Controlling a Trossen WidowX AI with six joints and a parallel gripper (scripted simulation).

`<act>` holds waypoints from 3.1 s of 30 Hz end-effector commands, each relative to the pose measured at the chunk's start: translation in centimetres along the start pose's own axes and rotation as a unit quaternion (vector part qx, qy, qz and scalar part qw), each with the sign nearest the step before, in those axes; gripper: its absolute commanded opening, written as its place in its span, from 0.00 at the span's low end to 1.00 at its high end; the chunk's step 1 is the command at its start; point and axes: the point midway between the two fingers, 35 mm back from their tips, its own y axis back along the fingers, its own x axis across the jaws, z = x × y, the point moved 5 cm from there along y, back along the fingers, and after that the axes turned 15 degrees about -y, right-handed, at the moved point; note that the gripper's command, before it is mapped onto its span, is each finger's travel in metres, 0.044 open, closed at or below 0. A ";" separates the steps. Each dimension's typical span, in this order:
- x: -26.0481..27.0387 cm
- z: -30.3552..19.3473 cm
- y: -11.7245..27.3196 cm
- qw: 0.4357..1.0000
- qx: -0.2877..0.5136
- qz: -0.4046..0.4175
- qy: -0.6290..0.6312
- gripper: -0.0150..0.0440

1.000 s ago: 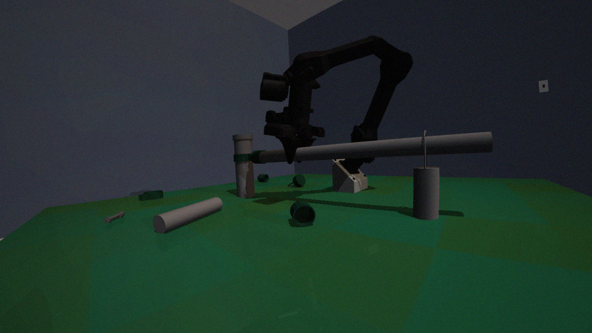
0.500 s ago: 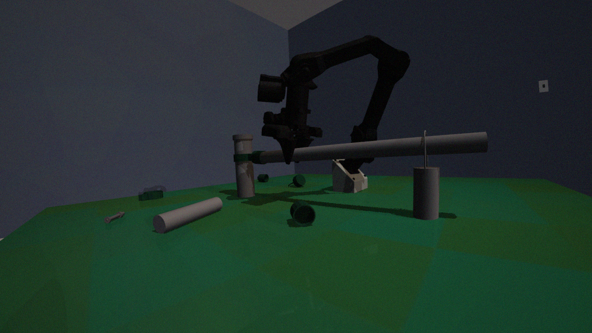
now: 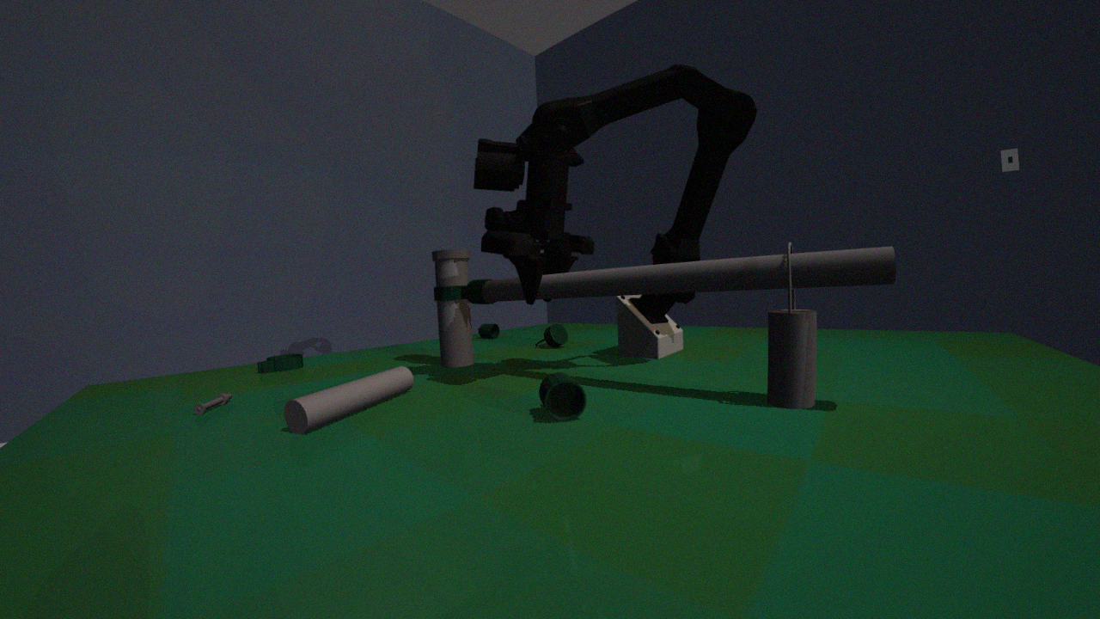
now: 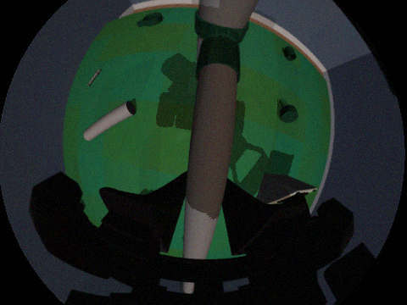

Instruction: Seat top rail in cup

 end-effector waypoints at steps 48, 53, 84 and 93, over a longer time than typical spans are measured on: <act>-0.1 -0.4 2.6 1.000 0.000 -0.001 0.000 1.00; -0.6 -1.7 4.6 1.000 0.001 -0.002 0.000 1.00; -1.0 -1.5 8.9 1.000 0.000 -0.001 0.000 1.00; -1.0 -1.5 8.9 1.000 0.000 -0.001 0.000 1.00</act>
